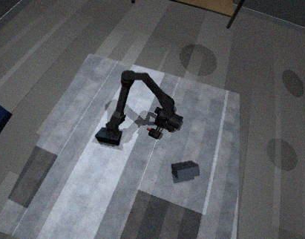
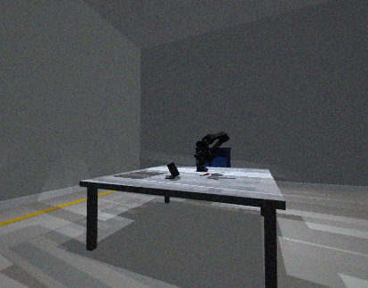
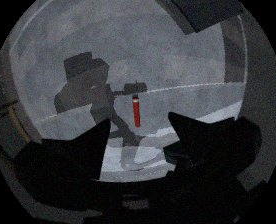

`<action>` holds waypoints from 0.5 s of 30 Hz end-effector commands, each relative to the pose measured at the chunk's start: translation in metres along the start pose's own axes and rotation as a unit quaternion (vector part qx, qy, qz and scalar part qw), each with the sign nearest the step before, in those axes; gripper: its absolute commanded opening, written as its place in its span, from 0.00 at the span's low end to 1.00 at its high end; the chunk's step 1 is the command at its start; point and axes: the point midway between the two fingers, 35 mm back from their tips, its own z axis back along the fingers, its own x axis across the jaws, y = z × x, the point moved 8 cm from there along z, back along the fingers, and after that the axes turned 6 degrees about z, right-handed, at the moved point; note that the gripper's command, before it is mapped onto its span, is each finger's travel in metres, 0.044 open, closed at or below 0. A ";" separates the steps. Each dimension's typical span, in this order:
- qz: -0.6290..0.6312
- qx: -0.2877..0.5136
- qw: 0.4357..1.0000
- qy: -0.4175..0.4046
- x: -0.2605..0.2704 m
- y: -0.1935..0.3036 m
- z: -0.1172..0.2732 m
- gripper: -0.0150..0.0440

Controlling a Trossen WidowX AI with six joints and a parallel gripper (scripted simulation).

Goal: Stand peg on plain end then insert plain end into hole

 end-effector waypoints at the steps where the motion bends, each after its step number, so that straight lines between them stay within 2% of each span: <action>1: 0.002 0.002 1.000 -0.004 0.000 -0.001 -0.006 1.00; 15: 0.002 0.001 1.000 -0.003 0.000 -0.002 -0.029 1.00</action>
